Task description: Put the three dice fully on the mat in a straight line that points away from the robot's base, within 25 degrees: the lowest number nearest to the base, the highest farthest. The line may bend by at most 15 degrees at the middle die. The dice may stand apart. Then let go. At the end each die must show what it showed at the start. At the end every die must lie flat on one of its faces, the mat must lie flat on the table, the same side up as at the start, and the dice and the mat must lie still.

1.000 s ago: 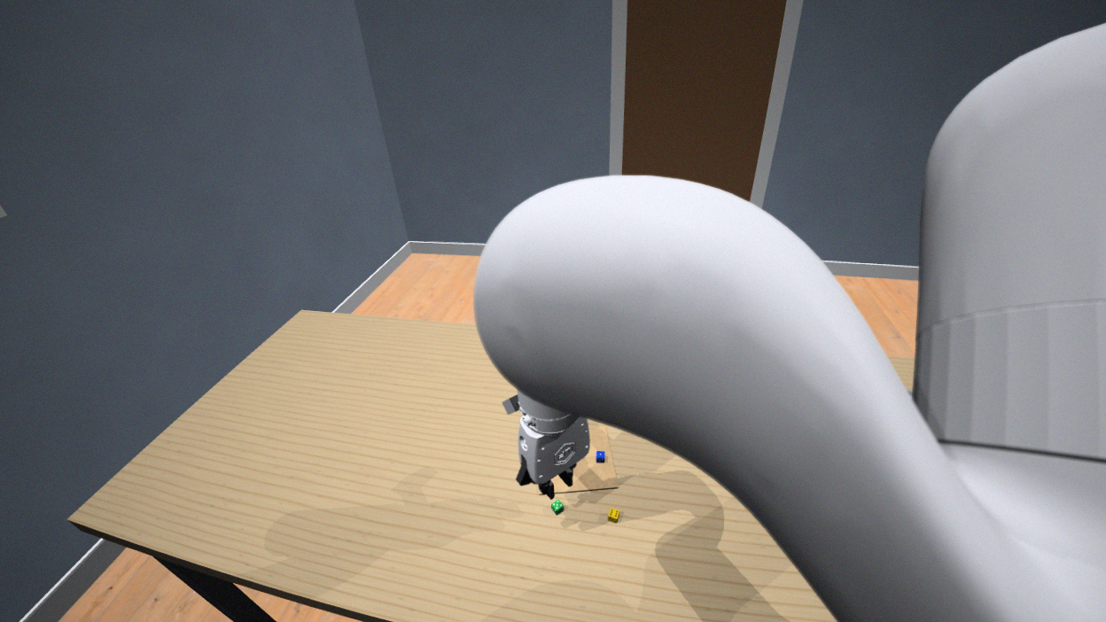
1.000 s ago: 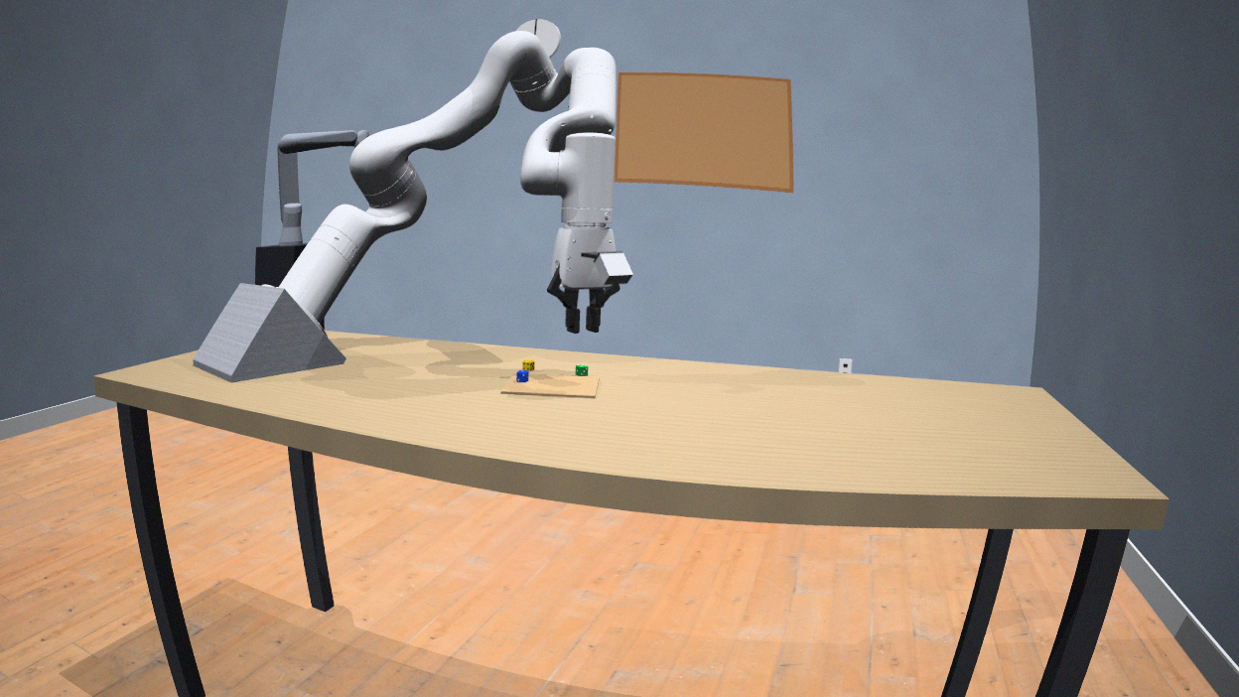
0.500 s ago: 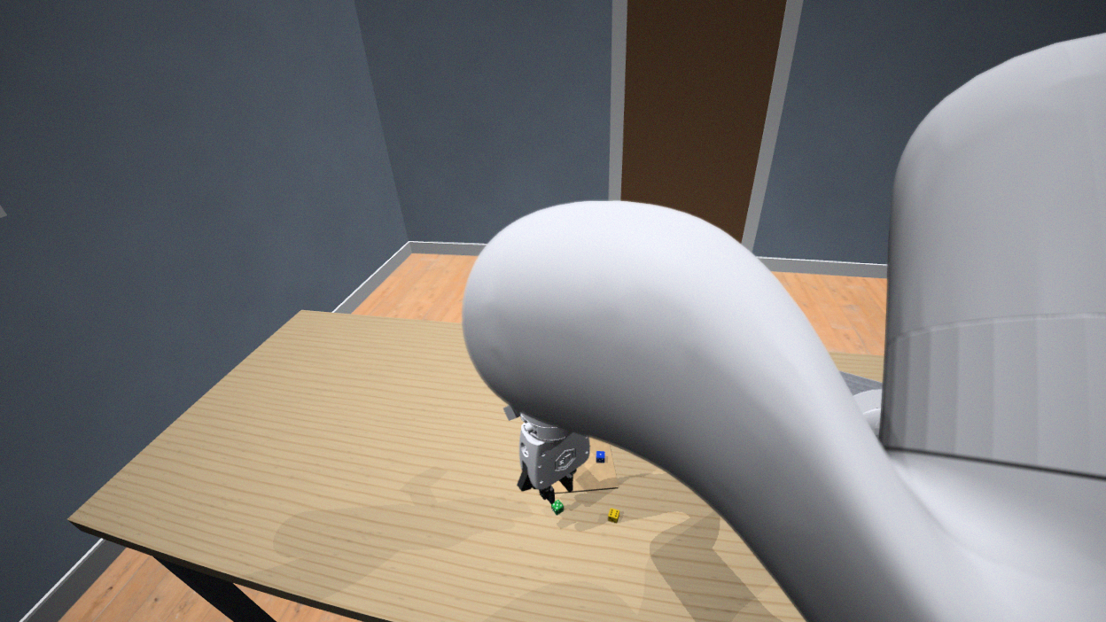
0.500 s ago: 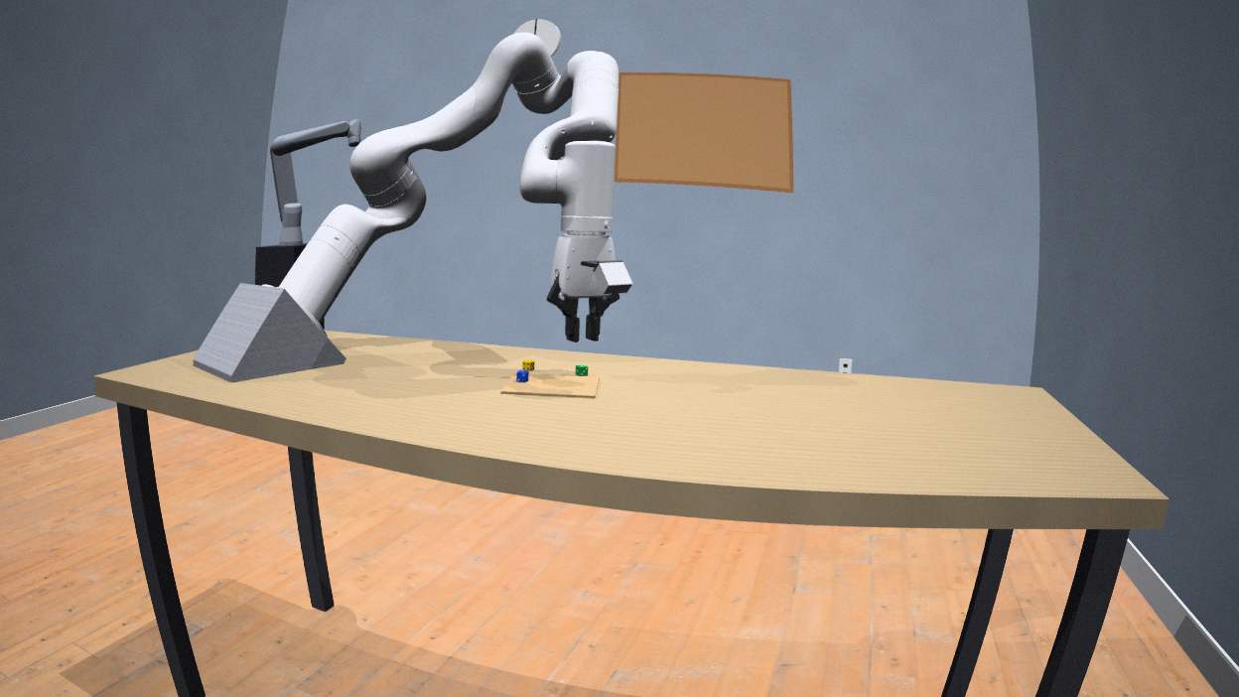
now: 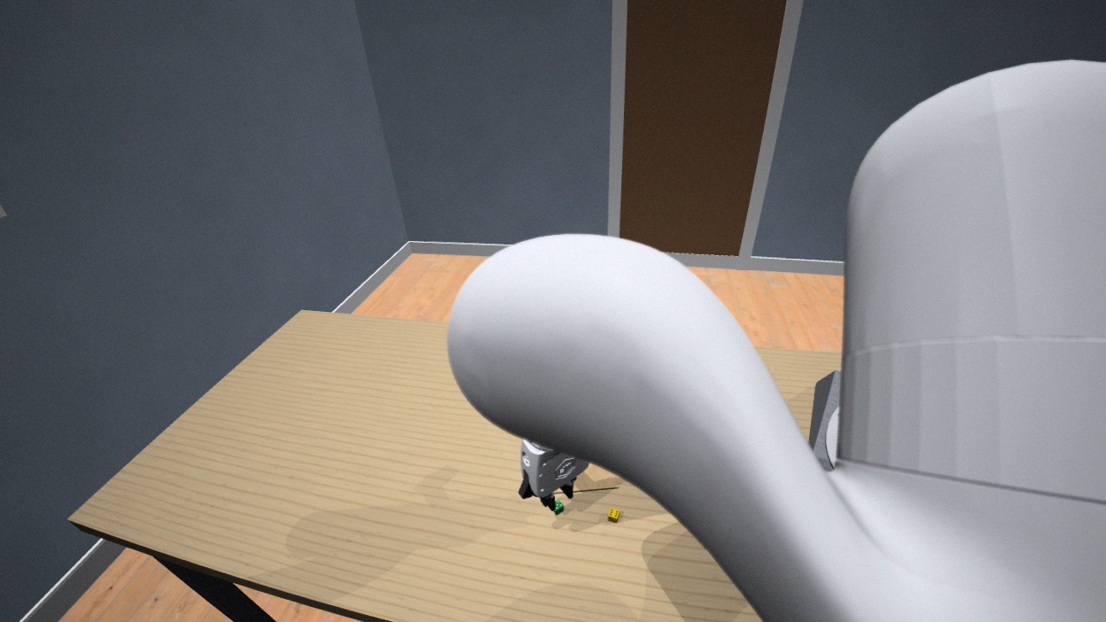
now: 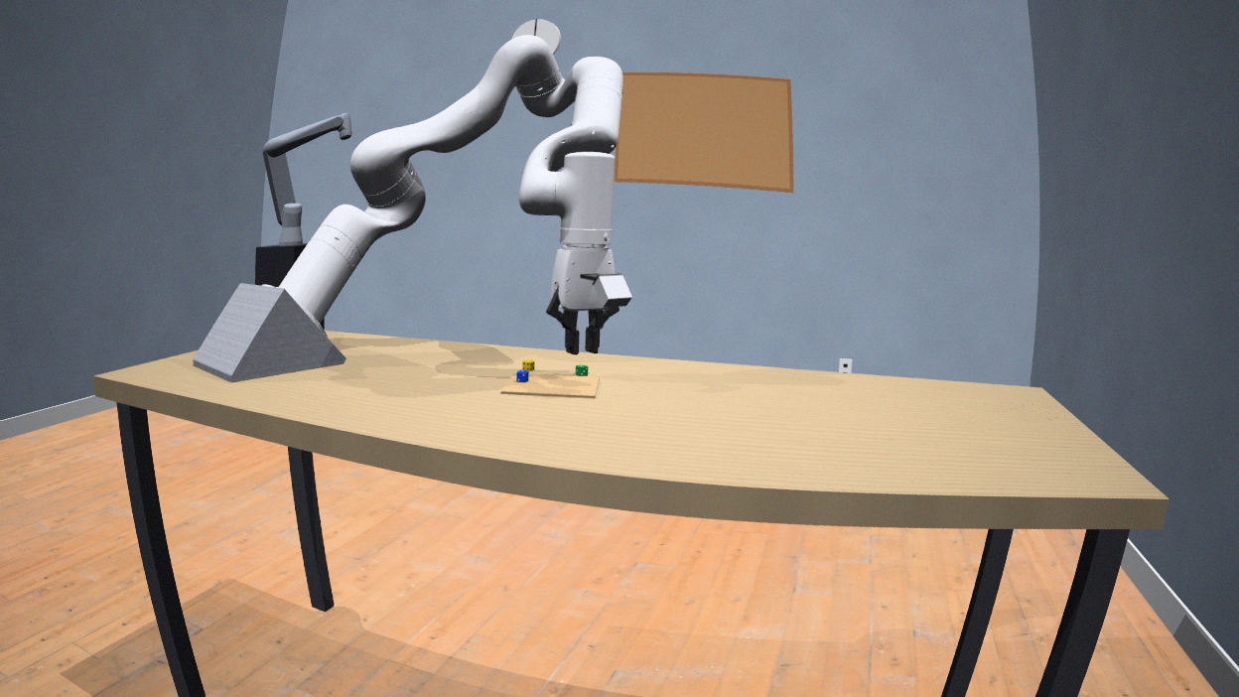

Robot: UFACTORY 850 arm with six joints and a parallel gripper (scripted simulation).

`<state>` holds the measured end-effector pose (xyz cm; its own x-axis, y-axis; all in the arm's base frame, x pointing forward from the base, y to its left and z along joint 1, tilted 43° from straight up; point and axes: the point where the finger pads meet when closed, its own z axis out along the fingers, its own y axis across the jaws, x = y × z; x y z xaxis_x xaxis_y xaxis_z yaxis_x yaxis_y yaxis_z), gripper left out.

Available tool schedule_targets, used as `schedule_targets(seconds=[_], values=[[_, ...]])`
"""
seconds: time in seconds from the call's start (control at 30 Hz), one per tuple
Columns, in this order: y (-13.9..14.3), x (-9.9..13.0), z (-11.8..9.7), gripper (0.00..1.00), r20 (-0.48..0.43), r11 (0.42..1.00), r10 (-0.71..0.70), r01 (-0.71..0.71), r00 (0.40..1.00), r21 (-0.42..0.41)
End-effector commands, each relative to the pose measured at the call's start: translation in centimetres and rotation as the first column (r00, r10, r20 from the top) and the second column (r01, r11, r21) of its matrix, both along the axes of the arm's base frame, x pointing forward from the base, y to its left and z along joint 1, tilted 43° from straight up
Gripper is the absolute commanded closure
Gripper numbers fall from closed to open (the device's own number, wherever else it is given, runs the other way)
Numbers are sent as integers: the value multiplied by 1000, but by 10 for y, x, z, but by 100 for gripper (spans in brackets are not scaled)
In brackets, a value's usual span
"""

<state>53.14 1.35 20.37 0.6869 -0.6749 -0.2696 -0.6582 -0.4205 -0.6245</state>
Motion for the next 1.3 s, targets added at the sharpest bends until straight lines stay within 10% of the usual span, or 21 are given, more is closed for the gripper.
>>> schedule_targets(seconds=[0.0,1.27], values=[[3,2,-4,69,1,1000,-1,1,1000,0],[9,5,-11,69,1,1000,-1,1,1000,0]])
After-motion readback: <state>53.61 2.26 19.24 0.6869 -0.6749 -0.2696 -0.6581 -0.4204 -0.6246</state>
